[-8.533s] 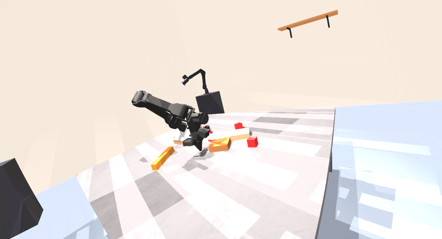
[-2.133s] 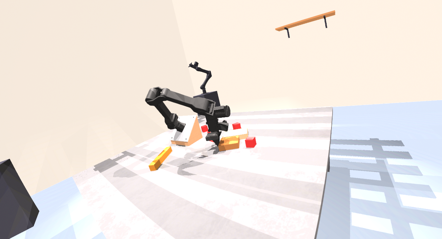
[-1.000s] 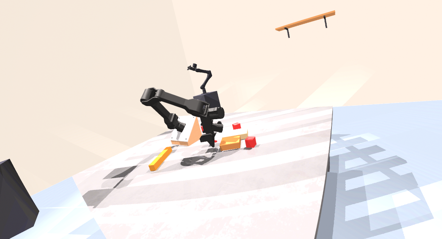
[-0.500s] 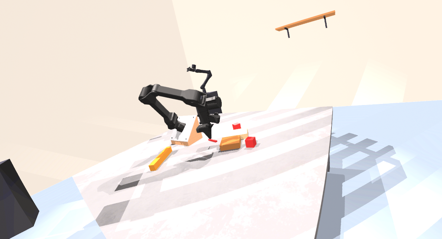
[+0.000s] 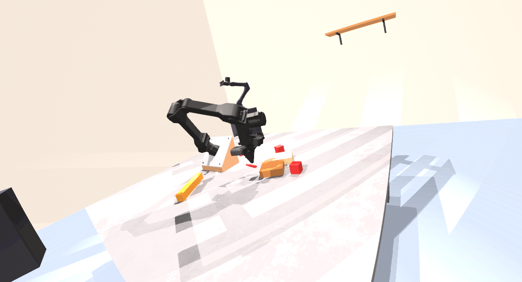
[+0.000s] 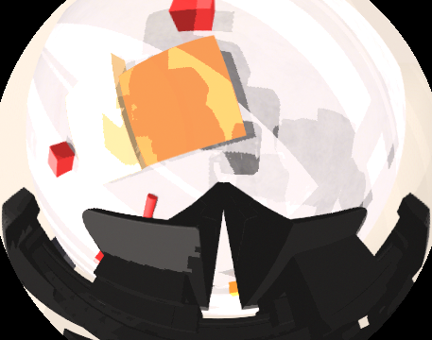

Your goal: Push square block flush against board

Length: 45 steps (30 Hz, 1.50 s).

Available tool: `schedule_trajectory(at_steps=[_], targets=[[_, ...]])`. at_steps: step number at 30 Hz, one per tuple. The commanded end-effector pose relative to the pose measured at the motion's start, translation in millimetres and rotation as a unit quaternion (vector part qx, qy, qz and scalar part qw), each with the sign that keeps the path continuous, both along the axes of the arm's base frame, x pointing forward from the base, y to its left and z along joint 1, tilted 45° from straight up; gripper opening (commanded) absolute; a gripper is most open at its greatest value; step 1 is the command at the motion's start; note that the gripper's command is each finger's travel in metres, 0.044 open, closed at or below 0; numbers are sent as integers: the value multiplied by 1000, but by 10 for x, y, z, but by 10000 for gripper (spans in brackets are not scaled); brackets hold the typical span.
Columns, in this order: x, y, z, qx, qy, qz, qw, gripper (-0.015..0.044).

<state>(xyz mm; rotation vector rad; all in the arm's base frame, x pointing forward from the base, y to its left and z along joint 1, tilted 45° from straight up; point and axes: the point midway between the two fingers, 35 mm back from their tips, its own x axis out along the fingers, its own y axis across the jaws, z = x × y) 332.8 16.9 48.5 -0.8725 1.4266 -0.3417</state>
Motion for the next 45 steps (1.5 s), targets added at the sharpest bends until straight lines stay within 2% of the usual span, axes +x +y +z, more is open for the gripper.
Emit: schedule_trajectory(at_steps=[1, 16, 32, 40, 45], targets=[[127, 6, 13, 11, -48, -54, 997, 0], [541, 49, 82, 50, -220, -234, 946, 0], [941, 55, 129, 88, -387, -409, 822, 0], [982, 33, 110, 91, -401, -424, 807, 0], [1058, -327, -255, 90, -402, -423, 807, 0]])
